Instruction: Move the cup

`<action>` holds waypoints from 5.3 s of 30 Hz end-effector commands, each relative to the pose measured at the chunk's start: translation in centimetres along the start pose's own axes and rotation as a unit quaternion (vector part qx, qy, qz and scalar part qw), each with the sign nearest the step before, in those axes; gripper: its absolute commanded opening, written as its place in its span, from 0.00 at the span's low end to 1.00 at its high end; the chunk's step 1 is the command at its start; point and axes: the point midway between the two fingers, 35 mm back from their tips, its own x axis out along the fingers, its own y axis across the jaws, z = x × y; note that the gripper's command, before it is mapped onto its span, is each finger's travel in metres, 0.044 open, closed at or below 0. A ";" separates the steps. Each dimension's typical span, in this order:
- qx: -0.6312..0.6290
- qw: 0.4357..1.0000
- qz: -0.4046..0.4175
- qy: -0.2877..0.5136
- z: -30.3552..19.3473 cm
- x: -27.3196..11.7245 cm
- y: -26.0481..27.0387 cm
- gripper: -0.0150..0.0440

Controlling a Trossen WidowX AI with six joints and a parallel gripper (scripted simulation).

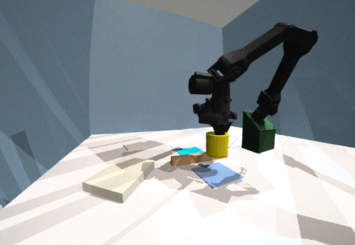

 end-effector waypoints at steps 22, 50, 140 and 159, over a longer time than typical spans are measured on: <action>-0.001 1.000 0.001 0.000 1.4 -0.1 -0.8 0.25; -0.003 1.000 0.002 -0.002 8.1 -0.5 -4.6 0.25; -0.008 1.000 0.001 -0.007 16.2 4.6 -9.6 0.30; -0.007 1.000 0.001 -0.007 16.2 3.3 -9.6 0.50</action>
